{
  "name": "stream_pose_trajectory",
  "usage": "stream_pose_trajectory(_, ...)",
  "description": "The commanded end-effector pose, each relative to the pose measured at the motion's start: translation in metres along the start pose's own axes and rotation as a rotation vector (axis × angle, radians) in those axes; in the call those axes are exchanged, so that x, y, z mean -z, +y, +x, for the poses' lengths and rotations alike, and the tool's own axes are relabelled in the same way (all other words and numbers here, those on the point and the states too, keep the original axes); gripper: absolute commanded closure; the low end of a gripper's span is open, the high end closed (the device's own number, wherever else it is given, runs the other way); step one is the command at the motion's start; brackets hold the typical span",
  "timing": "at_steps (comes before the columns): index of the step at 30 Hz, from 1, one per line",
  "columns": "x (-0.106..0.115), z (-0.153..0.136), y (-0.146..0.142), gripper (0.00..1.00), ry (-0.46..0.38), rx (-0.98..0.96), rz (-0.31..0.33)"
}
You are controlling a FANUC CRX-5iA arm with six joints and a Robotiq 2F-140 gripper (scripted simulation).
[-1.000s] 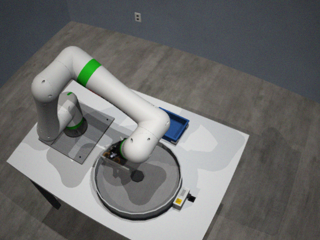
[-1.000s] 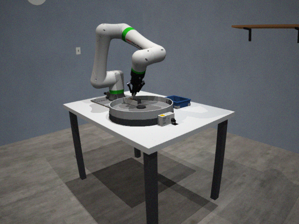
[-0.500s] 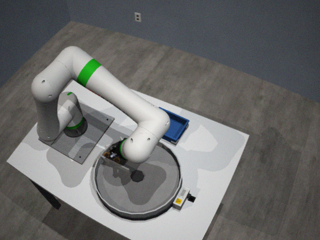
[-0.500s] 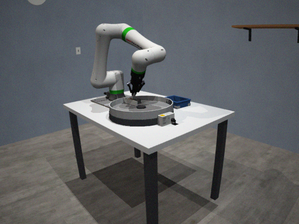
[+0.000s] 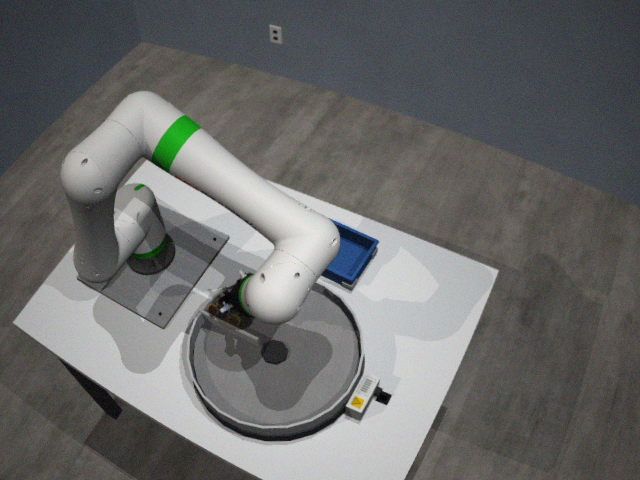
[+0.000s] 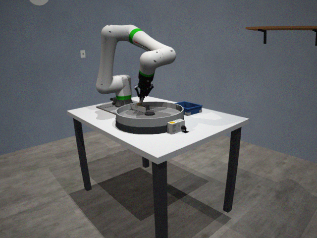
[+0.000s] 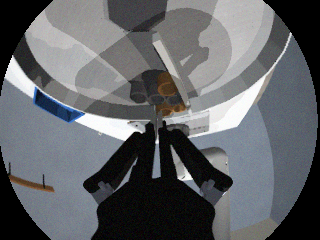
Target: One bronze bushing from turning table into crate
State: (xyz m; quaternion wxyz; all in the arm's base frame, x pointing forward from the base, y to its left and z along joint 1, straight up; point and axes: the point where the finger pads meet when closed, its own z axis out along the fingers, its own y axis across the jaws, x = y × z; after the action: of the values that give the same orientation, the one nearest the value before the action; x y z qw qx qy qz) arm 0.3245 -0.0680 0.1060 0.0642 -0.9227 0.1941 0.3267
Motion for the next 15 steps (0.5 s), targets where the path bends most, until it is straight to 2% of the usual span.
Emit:
stream_pose_trajectory(1, 0.012, -0.01, 0.0, 1.0, 0.0, -0.001, -0.001)
stream_pose_trajectory(6, 0.031, -0.025, 0.001, 1.0, 0.0, -0.001, -0.001)
stream_pose_trajectory(15, 0.043, -0.035, 0.001, 1.0, 0.0, -0.001, -0.001)
